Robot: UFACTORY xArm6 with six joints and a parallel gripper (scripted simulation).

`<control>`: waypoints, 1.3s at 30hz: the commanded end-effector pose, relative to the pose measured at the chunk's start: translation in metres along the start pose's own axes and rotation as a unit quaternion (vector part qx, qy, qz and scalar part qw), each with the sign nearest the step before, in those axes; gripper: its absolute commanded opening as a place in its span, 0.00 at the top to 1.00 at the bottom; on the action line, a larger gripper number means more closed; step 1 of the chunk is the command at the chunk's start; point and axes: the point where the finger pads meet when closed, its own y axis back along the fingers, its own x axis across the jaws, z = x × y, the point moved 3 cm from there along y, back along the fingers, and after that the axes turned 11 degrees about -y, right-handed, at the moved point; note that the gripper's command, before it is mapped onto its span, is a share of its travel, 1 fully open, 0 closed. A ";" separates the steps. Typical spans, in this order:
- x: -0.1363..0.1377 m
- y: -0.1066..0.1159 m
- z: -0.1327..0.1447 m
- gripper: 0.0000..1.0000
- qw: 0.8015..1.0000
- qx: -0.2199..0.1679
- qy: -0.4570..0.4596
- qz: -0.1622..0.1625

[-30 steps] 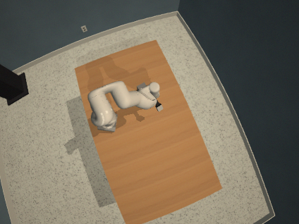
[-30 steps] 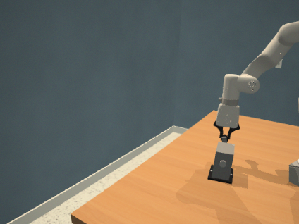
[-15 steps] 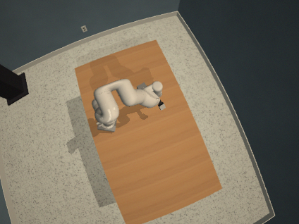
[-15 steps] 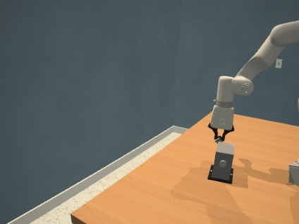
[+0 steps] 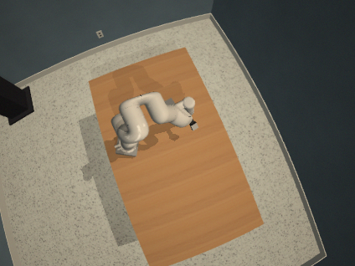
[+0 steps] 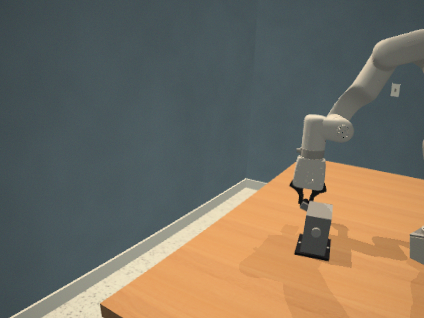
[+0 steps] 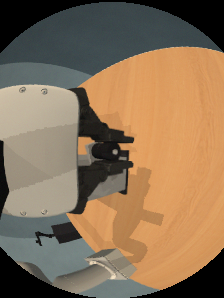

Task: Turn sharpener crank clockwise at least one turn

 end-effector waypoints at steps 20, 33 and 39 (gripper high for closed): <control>-0.004 -0.011 0.001 1.00 1.000 0.000 0.000 -0.002; -0.004 -0.012 0.001 1.00 1.000 0.000 0.000 -0.002; -0.004 -0.016 0.001 1.00 1.000 0.000 0.000 -0.002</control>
